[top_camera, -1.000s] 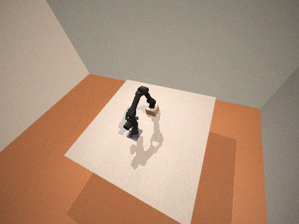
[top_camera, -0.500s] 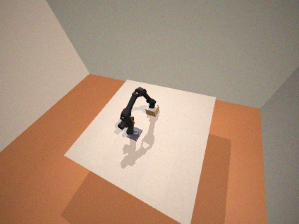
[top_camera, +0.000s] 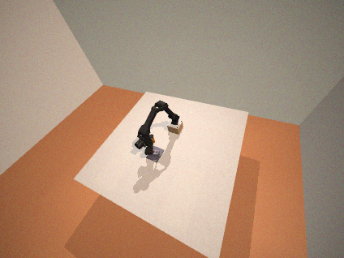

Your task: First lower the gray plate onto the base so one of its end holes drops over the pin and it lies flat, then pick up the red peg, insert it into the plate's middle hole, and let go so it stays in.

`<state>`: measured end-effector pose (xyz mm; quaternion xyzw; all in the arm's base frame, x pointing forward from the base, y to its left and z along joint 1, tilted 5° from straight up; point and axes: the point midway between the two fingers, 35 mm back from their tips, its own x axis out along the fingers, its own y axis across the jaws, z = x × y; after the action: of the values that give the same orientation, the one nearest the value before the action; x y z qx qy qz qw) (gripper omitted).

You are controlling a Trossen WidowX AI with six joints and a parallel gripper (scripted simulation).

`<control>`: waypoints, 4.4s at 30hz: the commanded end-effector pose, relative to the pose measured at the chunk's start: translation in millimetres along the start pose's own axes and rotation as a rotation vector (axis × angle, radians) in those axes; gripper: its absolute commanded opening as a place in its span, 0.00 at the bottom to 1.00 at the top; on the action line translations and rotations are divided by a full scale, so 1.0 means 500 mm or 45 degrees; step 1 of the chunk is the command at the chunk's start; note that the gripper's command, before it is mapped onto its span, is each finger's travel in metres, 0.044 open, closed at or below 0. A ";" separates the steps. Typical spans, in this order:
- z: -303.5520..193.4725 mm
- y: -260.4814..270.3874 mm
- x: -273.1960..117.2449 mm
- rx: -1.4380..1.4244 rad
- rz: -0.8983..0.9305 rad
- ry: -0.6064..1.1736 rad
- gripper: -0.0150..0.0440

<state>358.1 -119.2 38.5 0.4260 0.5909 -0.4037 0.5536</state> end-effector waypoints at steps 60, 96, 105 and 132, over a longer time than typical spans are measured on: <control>0.002 -0.001 0.034 0.000 0.001 -0.001 0.25; -0.002 0.000 0.036 -0.007 0.000 0.000 0.48; -0.002 0.000 0.036 -0.007 0.000 0.000 0.51; -0.010 0.000 0.009 -0.006 -0.006 -0.003 0.51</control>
<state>356.4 -113.9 31.0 0.4224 0.5949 -0.4014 0.5537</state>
